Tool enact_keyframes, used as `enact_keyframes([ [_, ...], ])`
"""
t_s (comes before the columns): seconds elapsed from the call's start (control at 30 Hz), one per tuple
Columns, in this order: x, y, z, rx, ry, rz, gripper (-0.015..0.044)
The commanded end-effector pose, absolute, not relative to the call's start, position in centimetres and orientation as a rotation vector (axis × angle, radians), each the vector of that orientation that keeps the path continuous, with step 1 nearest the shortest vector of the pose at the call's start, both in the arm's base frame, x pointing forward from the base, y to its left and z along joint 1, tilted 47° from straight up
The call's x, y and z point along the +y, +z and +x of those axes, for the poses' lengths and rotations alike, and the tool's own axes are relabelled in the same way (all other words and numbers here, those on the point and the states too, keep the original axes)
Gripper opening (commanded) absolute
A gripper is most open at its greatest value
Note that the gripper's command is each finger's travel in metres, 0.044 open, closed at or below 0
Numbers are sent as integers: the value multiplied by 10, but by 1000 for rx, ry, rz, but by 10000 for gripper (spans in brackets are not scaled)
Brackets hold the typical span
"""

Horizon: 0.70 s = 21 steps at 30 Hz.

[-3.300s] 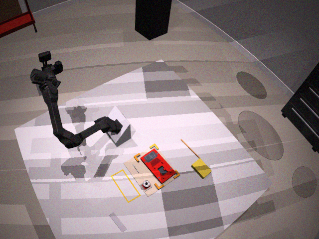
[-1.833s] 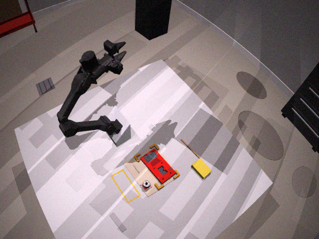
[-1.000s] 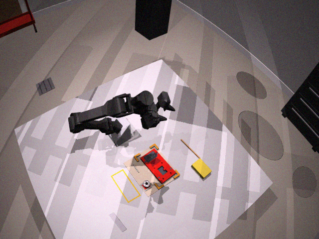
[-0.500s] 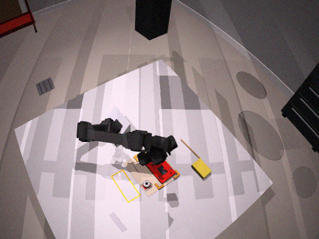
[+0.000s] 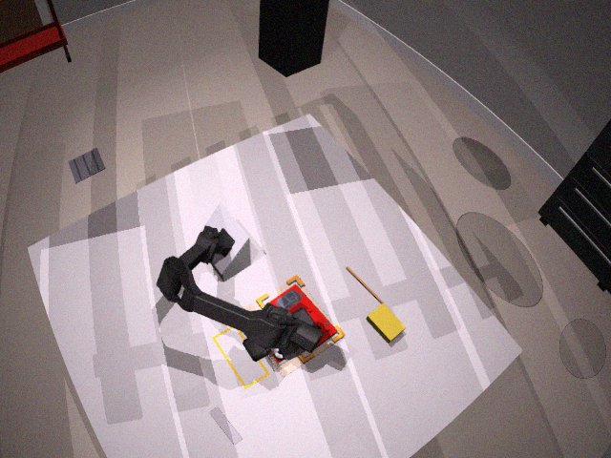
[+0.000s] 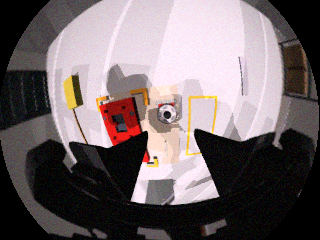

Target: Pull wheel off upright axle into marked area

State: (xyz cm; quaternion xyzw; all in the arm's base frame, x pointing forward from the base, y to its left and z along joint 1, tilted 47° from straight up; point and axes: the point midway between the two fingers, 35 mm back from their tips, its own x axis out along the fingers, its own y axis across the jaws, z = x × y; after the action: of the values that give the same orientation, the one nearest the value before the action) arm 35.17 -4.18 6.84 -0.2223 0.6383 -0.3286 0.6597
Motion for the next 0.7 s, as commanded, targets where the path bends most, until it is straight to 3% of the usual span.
enact_keyframes([
  [0.0,-42,71,352,1449,-734,-531,300],
  [0.33,-45,63,364,1449,-734,-530,300],
  [0.67,-91,20,360,1447,-737,-533,300],
])
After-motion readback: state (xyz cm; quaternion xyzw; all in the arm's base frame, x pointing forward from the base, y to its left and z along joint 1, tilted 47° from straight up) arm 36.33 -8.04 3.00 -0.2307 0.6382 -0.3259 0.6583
